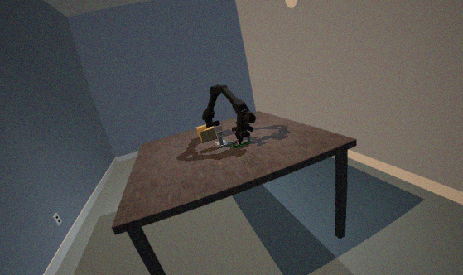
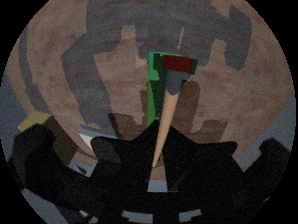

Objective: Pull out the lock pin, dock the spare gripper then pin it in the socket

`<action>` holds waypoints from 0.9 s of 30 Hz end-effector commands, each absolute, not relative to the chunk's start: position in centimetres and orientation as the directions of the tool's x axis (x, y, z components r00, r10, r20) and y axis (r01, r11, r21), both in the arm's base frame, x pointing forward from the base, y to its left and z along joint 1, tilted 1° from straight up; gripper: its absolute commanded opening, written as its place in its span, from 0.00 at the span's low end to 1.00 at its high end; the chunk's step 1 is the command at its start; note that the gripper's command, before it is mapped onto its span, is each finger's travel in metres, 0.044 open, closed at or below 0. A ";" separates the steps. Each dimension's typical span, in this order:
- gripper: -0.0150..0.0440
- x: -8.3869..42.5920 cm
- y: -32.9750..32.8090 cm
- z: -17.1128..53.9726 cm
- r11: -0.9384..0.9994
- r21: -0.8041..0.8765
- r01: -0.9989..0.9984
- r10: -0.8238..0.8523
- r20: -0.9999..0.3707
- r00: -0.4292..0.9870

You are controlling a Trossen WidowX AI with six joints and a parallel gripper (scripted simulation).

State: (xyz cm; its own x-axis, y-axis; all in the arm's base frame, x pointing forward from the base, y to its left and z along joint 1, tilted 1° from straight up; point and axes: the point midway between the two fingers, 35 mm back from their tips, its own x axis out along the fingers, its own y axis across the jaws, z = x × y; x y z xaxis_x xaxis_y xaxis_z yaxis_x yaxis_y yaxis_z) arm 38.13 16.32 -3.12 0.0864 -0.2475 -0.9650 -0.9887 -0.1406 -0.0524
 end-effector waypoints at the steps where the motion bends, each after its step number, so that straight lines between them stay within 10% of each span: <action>1: 0.25 38.2 16.3 -3.2 -0.145 -0.052 -0.988 -0.251 -0.964 0.088; 27: 0.25 37.8 16.2 3.2 -0.146 -0.045 -0.988 -0.251 -0.965 0.081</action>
State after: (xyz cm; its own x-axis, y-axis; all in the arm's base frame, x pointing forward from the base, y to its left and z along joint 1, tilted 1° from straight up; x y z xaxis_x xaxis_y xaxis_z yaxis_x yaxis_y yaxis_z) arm 37.82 16.26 3.26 0.0826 -0.2503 -0.9646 -0.9883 -0.1454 -0.0469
